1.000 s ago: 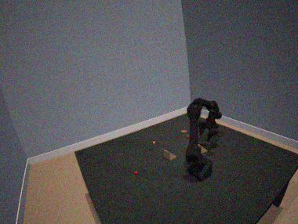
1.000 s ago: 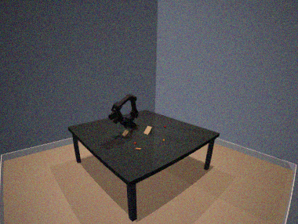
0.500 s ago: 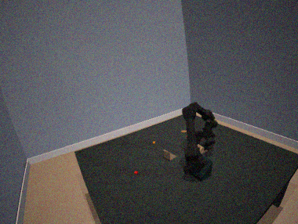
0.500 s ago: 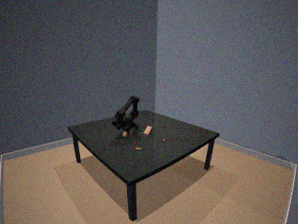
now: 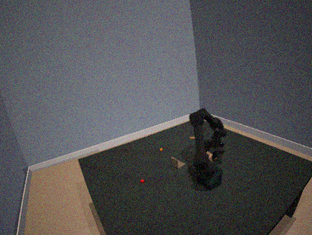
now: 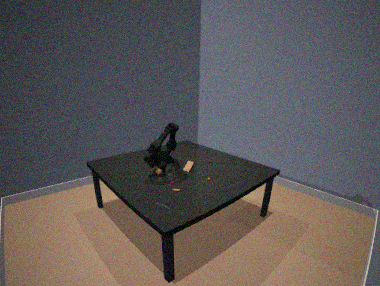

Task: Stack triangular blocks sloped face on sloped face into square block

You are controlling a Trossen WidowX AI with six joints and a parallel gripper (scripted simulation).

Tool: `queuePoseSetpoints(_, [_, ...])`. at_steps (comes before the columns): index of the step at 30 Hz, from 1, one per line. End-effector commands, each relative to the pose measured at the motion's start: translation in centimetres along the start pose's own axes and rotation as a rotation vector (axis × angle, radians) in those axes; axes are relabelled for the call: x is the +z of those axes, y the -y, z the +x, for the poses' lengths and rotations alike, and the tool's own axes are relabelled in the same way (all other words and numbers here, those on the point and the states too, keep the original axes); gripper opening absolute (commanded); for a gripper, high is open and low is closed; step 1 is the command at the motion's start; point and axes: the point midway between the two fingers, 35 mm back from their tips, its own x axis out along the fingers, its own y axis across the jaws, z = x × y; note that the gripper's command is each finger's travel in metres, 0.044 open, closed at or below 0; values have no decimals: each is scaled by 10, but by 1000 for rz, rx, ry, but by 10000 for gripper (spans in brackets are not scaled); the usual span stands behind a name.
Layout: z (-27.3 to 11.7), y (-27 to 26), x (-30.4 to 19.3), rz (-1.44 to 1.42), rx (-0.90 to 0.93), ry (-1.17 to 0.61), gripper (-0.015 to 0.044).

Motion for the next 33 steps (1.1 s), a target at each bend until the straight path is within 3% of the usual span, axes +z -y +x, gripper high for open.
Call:
queuePoseSetpoints(1, [0, 0, 0, 0, 1, 0, 309])
queuePoseSetpoints(8, [0, 0, 0, 0, 1, 0, 262])
queuePoseSetpoints(18, [-24, -3, -7, 0, 1, 2, 0])
queuePoseSetpoints(33, [-87, -1, -35, 2, 1, 2, 0])
